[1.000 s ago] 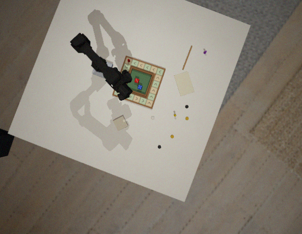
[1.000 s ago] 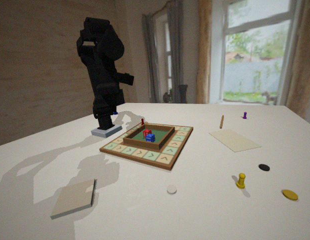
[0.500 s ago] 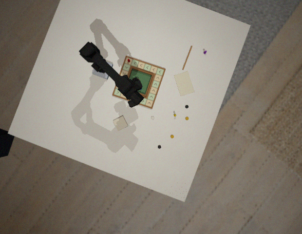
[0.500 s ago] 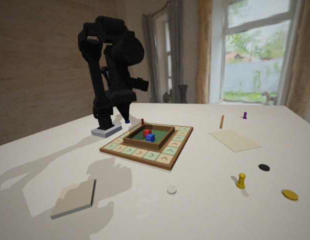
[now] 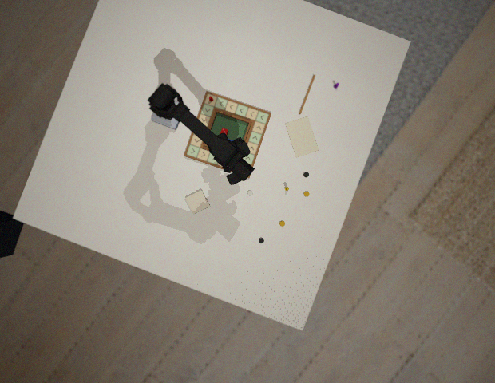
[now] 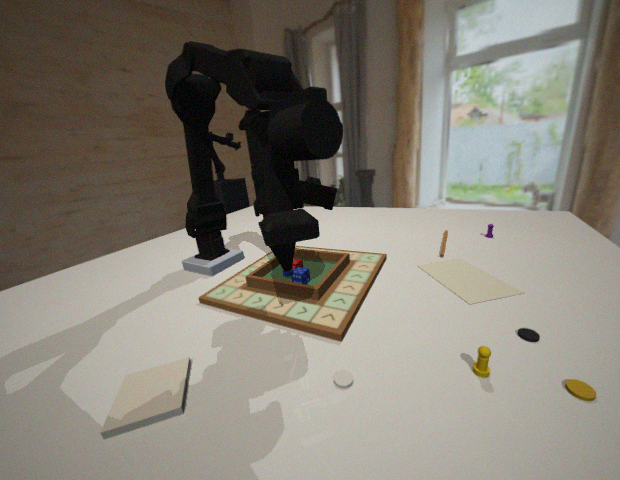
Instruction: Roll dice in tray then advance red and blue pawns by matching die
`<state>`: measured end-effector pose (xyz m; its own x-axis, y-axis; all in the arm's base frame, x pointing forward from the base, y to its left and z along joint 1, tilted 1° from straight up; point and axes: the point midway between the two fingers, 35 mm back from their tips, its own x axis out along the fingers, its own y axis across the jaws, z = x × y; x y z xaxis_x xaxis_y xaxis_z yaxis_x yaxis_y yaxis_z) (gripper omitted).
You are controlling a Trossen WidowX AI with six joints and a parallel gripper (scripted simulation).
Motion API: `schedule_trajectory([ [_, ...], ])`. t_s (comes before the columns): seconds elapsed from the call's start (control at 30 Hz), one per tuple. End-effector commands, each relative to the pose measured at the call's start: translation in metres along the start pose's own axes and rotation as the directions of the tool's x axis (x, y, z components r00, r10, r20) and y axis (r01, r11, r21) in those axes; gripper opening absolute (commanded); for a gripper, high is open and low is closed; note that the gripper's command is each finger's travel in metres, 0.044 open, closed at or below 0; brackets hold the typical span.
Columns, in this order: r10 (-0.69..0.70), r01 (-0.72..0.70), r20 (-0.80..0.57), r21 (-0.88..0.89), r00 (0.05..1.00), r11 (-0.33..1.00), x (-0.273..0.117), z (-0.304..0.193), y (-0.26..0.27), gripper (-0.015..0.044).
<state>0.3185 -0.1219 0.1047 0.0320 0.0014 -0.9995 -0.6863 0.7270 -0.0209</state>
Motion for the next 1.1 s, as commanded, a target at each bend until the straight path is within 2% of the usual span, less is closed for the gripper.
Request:
schedule_trajectory([
  [0.0,-0.008,0.008,0.007,0.004,1.000,1.000,0.009,0.012,-0.013,0.0000],
  [0.2,-0.009,0.009,0.008,0.004,1.000,1.000,0.016,0.014,-0.015,0.0000],
  [0.47,-0.009,0.009,0.008,0.004,1.000,1.000,0.046,0.014,-0.015,0.0000],
  [1.03,-0.008,0.008,0.008,0.004,1.000,1.000,0.063,0.014,-0.015,0.0000],
  [1.07,-0.015,0.015,0.008,-0.001,1.000,1.000,0.058,0.015,-0.017,0.0026],
])
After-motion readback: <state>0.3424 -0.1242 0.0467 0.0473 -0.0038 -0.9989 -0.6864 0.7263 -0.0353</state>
